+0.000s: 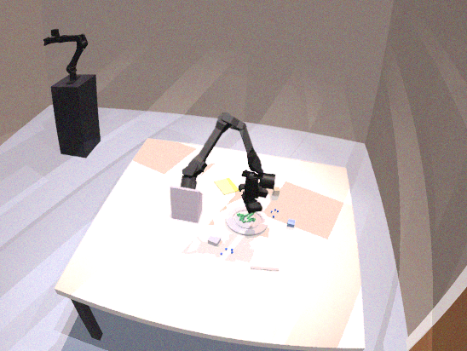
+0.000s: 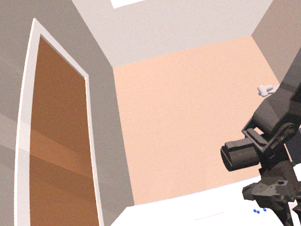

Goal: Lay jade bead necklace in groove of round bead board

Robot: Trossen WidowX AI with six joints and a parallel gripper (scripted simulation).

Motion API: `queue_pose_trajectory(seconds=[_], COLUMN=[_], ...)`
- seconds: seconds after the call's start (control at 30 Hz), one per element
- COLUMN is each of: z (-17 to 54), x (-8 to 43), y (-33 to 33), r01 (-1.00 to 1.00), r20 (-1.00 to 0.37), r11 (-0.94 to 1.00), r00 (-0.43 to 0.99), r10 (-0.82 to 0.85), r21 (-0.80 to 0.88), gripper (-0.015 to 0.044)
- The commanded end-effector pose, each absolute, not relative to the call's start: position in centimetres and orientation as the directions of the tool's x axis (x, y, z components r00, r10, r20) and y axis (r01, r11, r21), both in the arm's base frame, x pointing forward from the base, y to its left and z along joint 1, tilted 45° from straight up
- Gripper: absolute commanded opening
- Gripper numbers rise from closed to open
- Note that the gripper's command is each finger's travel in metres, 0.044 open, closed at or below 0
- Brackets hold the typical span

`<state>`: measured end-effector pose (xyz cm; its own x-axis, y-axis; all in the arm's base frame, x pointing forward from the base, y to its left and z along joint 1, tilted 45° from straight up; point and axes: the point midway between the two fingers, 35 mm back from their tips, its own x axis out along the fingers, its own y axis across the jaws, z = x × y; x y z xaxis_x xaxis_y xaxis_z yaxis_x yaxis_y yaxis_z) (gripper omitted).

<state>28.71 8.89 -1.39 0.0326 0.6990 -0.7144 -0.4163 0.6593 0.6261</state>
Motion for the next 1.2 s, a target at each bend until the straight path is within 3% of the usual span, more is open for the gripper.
queue_pose_trajectory(seconds=[0.0,0.4,1.0,1.17], z=[-2.0,-3.4,-2.8,-2.8], x=[28.3,28.0,28.5,28.5], y=[9.3,10.6,10.2,10.2], r01=[-0.405,-0.396,-0.409,-0.409], r20=[-0.714,-0.713,-0.714,-0.714], r11=[0.659,0.658,0.660,0.660], r00=[0.022,0.014,0.027,0.027], r10=[0.700,0.701,0.699,0.699], r21=[0.634,0.640,0.631,0.631], gripper=[0.0120,0.0120,0.0000,0.0000])
